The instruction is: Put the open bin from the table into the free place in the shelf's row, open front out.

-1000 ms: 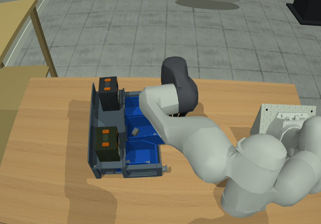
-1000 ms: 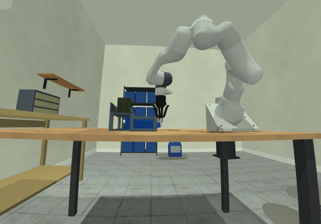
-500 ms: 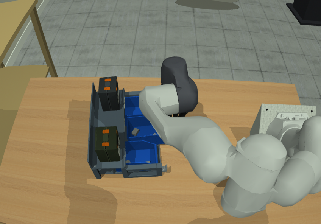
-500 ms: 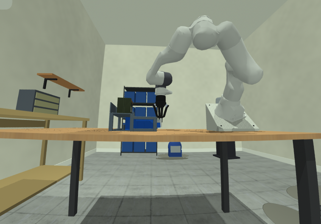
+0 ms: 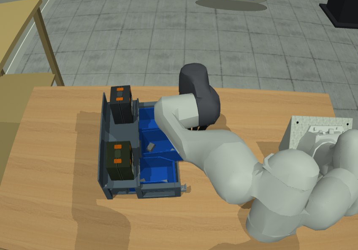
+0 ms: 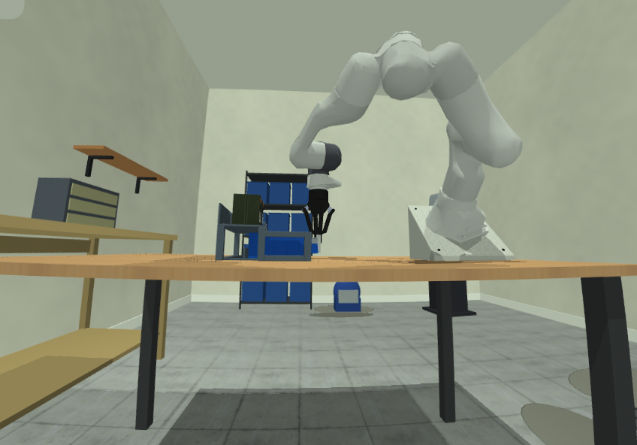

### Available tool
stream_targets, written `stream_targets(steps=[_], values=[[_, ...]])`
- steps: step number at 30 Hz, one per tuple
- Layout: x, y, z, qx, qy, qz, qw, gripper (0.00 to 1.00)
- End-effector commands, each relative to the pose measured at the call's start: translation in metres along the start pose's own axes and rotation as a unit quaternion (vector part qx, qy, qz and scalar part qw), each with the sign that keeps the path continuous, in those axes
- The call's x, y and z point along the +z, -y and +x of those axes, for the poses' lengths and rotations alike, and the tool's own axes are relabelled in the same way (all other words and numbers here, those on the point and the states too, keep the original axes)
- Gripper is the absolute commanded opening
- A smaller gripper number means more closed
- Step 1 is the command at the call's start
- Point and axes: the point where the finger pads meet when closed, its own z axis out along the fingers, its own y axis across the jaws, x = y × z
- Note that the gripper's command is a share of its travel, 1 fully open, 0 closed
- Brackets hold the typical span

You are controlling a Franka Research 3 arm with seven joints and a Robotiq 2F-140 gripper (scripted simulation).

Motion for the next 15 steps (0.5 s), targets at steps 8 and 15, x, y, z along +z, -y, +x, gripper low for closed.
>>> stream_targets(steps=[8, 15], values=[[0.0006, -0.0039, 0.0016, 0.002, -0.002, 0.001, 1.0, 0.0], [0.0007, -0.0072, 0.0016, 0.002, -0.002, 0.001, 1.0, 0.0]])
